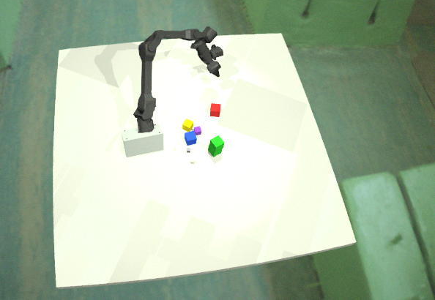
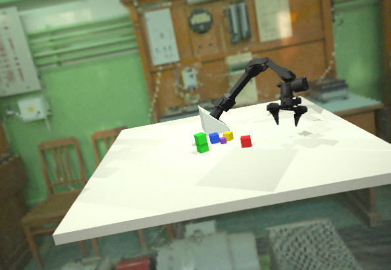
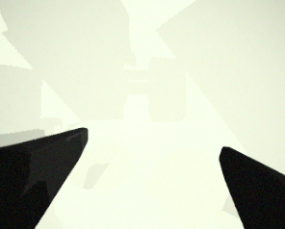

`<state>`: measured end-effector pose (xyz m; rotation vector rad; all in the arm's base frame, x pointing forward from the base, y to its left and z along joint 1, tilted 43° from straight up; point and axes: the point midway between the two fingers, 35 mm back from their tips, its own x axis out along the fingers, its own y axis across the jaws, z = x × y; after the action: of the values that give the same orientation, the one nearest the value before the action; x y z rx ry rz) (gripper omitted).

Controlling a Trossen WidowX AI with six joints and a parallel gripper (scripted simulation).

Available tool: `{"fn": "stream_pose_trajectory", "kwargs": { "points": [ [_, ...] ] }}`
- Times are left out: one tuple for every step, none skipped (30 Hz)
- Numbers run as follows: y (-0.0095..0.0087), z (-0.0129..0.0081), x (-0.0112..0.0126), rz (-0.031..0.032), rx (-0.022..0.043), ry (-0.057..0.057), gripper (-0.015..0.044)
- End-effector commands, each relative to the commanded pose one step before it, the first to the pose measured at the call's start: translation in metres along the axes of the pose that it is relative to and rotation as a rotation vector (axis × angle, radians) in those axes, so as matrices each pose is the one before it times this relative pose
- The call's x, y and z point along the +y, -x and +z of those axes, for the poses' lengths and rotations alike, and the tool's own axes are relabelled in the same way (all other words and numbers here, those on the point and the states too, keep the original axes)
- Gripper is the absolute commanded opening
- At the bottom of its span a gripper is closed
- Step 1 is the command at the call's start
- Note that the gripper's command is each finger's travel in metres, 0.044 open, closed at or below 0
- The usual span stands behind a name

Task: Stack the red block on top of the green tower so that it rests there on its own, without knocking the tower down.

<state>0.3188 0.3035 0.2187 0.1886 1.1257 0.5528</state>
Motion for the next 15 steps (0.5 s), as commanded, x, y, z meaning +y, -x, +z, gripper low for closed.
{"fn": "stream_pose_trajectory", "kwargs": {
  "points": [
    [-0.00778,-0.00412,-0.02931,-0.01496,0.06947,-0.0381,0.044],
    [-0.00202,-0.00077,-0.0091,-0.00371,0.02369,-0.008,0.044],
    [-0.00199,-0.00088,-0.00975,-0.00267,0.02548,-0.0095,0.044],
    [-0.00177,-0.00091,-0.0096,-0.00124,0.02516,-0.0103,0.044],
    [-0.00155,-0.00094,-0.00945,0.00018,0.02479,-0.0111,0.044],
    [-0.00132,-0.00097,-0.0093,0.00161,0.02436,-0.0118,0.044],
    [-0.0011,-0.00099,-0.00913,0.00303,0.02387,-0.0125,0.044],
    [-0.00087,-0.00101,-0.00897,0.00444,0.02333,-0.0132,0.044],
    [-0.00064,-0.00103,-0.0088,0.00585,0.02273,-0.0138,0.044],
    [-0.00041,-0.00104,-0.00862,0.00724,0.02209,-0.0144,0.044],
    [-0.00017,-0.00104,-0.00844,0.00861,0.02139,-0.0149,0.044],
    [0.00016,-0.00091,-0.00782,0.00919,0.01911,-0.0161,0.044],
    [0.00037,-0.0009,-0.00766,0.01034,0.01844,-0.0165,0.044],
    [0.00057,-0.00089,-0.00744,0.0115,0.01775,-0.0167,0.044],
    [0.00074,-0.00092,-0.0071,0.01273,0.0171,-0.0161,0.044]
  ]
}}
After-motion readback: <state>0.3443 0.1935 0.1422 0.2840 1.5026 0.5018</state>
